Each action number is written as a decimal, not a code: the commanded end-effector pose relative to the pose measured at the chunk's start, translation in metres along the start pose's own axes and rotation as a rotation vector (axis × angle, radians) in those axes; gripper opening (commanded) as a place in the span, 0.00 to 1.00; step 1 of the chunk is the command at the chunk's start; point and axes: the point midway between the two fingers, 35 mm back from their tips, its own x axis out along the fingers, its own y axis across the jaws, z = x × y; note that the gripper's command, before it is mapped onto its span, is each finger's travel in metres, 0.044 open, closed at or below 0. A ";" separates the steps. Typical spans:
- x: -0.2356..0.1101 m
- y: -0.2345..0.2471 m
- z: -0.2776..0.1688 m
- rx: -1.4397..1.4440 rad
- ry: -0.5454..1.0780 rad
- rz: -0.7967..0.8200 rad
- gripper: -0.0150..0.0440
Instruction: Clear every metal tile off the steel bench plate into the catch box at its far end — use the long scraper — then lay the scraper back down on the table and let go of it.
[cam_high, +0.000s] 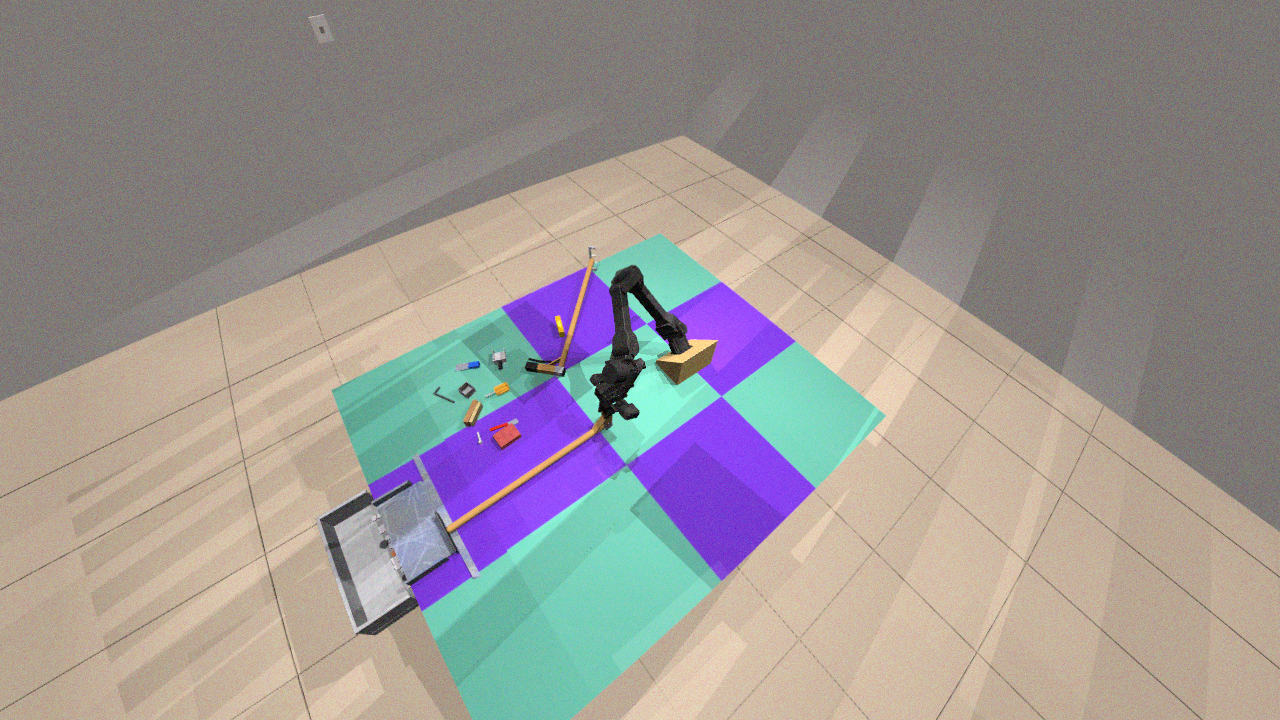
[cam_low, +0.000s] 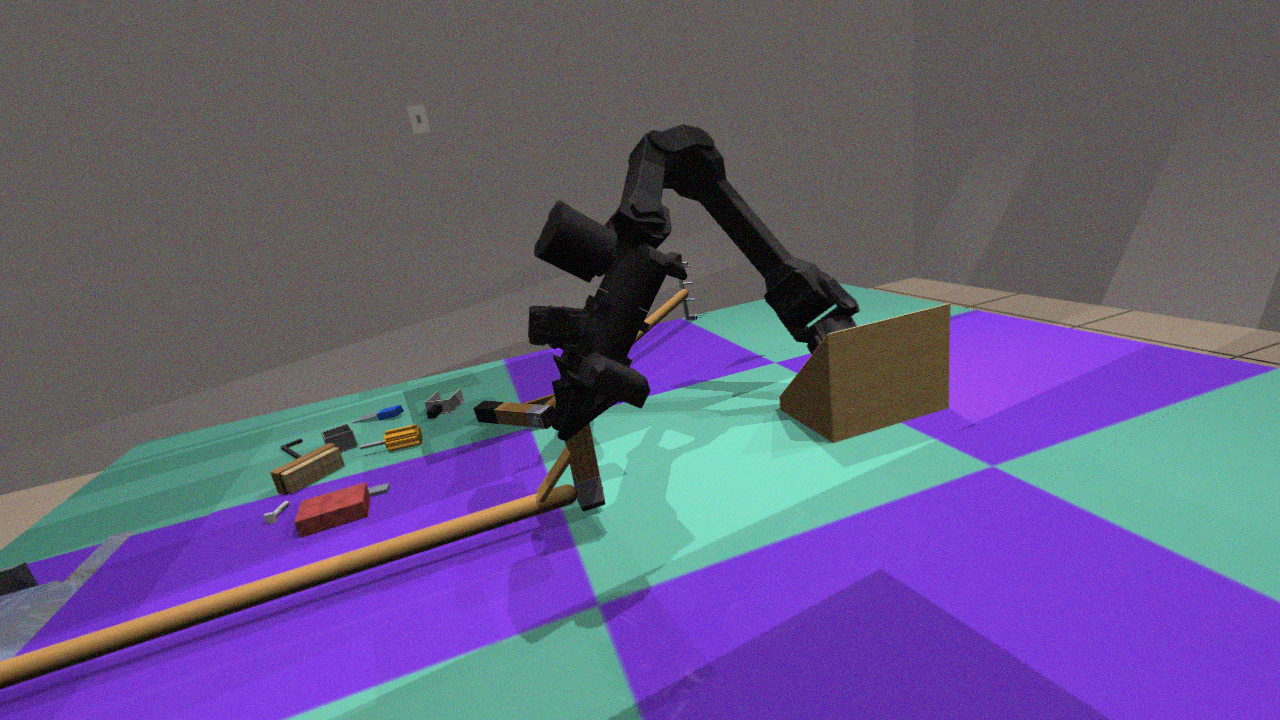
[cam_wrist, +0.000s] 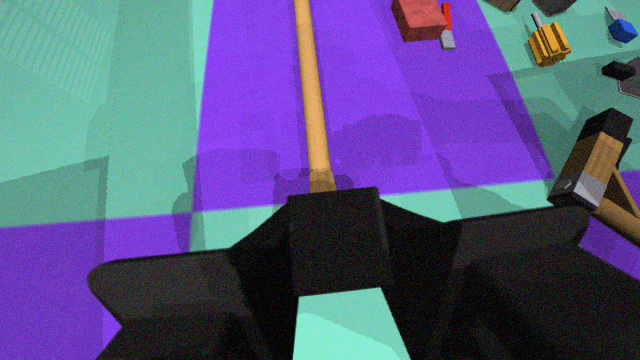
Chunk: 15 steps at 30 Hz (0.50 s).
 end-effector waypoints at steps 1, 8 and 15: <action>-0.007 -0.001 -0.002 0.010 -0.014 0.000 0.25; -0.013 -0.002 -0.011 0.009 -0.015 0.000 0.25; -0.018 -0.004 -0.021 0.008 -0.017 -0.001 0.25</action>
